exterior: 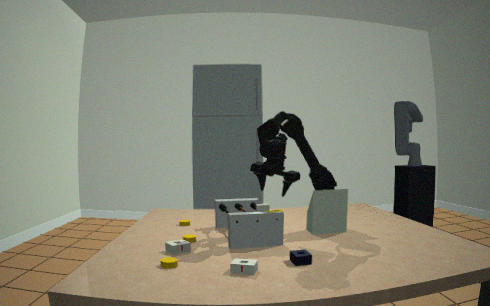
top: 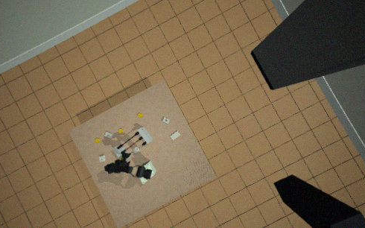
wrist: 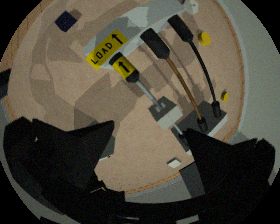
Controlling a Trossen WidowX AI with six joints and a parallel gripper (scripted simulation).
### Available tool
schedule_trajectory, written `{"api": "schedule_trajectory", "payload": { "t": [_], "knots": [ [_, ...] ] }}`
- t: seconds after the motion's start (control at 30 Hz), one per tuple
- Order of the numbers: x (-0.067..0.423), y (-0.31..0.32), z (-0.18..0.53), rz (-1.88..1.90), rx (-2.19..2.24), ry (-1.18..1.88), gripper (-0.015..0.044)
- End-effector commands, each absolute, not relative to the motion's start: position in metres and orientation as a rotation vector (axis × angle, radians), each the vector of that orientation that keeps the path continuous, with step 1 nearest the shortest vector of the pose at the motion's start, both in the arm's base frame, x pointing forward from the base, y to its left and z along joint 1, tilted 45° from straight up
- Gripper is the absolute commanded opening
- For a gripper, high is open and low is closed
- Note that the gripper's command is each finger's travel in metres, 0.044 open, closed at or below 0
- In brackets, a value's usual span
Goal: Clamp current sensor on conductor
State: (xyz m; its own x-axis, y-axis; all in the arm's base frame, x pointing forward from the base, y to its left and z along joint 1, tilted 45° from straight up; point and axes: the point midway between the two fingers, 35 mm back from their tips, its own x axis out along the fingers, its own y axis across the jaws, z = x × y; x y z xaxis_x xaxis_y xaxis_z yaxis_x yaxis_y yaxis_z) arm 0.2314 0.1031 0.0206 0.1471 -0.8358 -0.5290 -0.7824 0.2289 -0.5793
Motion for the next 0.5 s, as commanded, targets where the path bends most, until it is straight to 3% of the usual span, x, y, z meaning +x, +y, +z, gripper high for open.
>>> {"api": "schedule_trajectory", "payload": {
  "t": [0.0, 0.47],
  "knots": [
    [0.199, 0.111, -0.004, -0.609, -1.297, 1.242, 0.0440],
    [0.175, 0.116, -0.018, -0.855, -0.935, 0.733, 0.0440]
  ]
}}
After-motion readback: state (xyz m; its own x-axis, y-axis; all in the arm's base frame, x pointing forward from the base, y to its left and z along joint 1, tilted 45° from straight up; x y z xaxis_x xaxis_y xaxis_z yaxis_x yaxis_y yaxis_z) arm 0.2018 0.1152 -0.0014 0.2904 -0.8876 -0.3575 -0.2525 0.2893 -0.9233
